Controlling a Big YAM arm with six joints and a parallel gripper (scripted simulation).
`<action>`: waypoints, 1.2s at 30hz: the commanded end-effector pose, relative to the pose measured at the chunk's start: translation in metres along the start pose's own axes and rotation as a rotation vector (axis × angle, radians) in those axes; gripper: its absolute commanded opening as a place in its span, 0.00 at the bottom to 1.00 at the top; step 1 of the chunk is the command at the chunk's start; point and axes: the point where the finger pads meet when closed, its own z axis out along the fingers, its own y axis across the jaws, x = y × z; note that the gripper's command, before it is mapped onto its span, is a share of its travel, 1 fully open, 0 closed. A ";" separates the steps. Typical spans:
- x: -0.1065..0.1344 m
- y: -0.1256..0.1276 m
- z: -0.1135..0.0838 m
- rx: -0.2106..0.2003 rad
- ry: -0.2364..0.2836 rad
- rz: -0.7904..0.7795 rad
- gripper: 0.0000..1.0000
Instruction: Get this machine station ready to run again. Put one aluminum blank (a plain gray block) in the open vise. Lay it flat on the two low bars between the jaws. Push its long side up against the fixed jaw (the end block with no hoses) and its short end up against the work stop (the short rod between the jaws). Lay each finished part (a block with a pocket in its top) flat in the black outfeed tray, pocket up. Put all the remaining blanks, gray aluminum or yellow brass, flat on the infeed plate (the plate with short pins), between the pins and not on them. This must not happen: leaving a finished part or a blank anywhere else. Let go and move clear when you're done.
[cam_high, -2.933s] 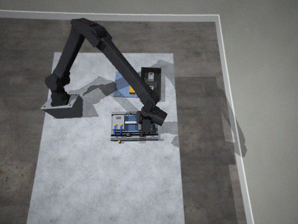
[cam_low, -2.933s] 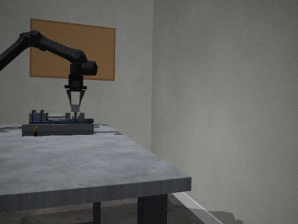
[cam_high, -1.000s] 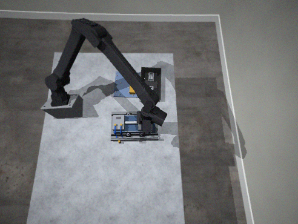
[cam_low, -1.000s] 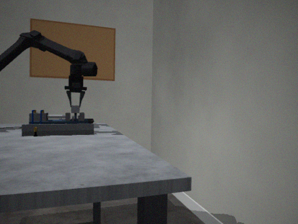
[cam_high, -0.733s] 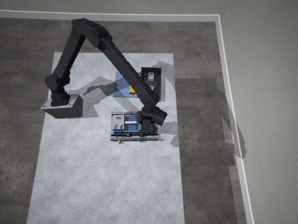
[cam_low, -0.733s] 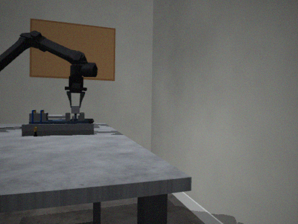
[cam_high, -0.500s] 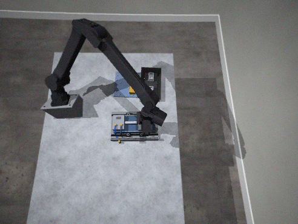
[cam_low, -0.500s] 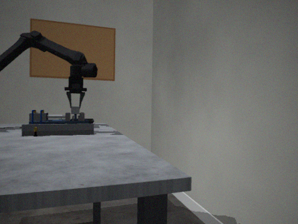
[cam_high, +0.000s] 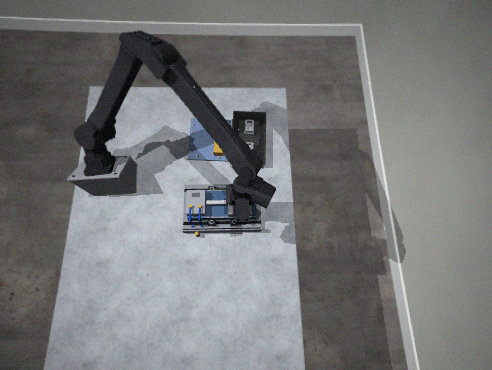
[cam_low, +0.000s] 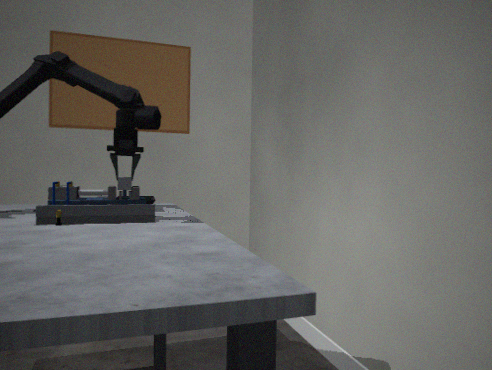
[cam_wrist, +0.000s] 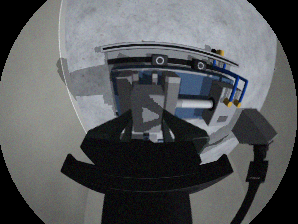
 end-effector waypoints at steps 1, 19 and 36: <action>-0.005 0.008 0.002 -0.016 -0.007 -0.004 0.00; -0.005 0.010 0.002 -0.021 -0.009 -0.006 0.00; -0.005 0.009 0.001 -0.024 -0.009 -0.005 0.00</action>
